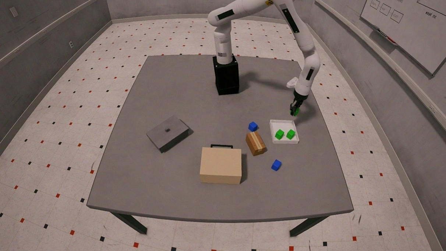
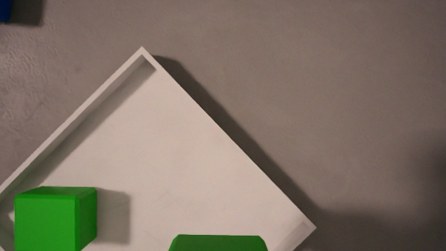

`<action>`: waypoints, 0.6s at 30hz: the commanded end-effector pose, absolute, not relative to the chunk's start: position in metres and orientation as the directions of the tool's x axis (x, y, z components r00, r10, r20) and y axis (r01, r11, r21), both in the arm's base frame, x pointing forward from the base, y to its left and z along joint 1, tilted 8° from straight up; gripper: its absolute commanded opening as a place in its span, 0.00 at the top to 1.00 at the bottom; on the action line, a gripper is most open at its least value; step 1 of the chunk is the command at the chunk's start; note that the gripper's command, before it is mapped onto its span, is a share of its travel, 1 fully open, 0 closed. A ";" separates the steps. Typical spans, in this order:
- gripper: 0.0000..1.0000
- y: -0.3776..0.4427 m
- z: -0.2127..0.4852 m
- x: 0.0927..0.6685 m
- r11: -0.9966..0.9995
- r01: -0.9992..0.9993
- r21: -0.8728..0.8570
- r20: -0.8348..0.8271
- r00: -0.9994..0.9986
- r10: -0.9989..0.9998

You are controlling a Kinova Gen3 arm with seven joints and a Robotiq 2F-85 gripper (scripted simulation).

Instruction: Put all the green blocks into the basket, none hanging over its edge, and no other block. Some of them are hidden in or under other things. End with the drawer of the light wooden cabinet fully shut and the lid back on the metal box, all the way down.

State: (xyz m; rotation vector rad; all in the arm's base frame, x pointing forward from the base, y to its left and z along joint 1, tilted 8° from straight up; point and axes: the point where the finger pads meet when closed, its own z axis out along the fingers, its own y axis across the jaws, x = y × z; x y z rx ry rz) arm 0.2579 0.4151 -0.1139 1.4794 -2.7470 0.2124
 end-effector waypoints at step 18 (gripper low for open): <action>0.90 0.410 -0.158 0.261 0.543 -0.832 -0.112 0.075 -0.552 -0.830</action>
